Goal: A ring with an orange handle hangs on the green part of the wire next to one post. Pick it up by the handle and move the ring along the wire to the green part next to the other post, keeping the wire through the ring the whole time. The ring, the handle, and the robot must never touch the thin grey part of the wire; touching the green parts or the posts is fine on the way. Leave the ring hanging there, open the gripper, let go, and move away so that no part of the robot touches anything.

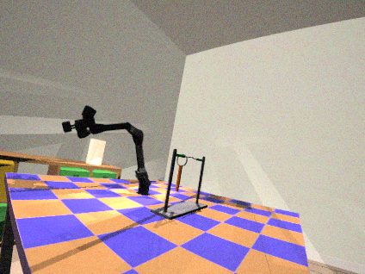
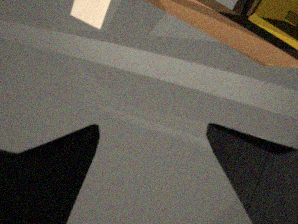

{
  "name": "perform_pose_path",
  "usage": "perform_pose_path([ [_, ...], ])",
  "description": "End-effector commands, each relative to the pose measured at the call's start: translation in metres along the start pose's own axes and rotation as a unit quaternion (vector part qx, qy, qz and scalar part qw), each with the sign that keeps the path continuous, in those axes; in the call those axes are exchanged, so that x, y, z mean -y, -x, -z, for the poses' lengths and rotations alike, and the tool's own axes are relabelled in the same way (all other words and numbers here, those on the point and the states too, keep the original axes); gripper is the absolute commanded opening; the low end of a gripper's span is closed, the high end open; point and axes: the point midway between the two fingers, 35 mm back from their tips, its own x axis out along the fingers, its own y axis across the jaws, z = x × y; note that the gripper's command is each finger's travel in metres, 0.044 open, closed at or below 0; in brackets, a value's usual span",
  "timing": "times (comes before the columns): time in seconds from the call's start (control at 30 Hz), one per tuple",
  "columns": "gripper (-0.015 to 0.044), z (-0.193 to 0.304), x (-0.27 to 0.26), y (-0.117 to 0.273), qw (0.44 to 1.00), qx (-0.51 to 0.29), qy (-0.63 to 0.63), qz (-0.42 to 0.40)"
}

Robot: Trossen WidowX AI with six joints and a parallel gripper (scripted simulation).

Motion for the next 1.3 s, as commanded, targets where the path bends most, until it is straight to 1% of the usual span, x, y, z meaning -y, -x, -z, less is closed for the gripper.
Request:
perform_pose_path([
  [0.0,0.0374,0.0,0.001,0.001,1.0,-0.003,0.006,0.005],
  [0.13,0.0269,0.006,0.021,0.032,0.986,-0.062,0.121,0.092],
  [0.27,0.0164,0.006,0.041,0.075,0.939,-0.152,0.25,0.181],
  [0.43,0.016,-0.003,0.06,0.138,0.836,-0.287,0.386,0.263],
  [0.63,0.016,-0.029,0.068,0.221,0.664,-0.465,0.497,0.309],
  [0.77,0.016,-0.056,0.062,0.278,0.531,-0.584,0.531,0.307],
  [0.93,0.016,-0.097,0.041,0.345,0.359,-0.723,0.526,0.269],
  [1.1,0.016,-0.147,0.005,0.403,0.196,-0.839,0.468,0.198],
  [1.27,0.016,-0.202,-0.042,0.448,0.057,-0.924,0.364,0.102],
])
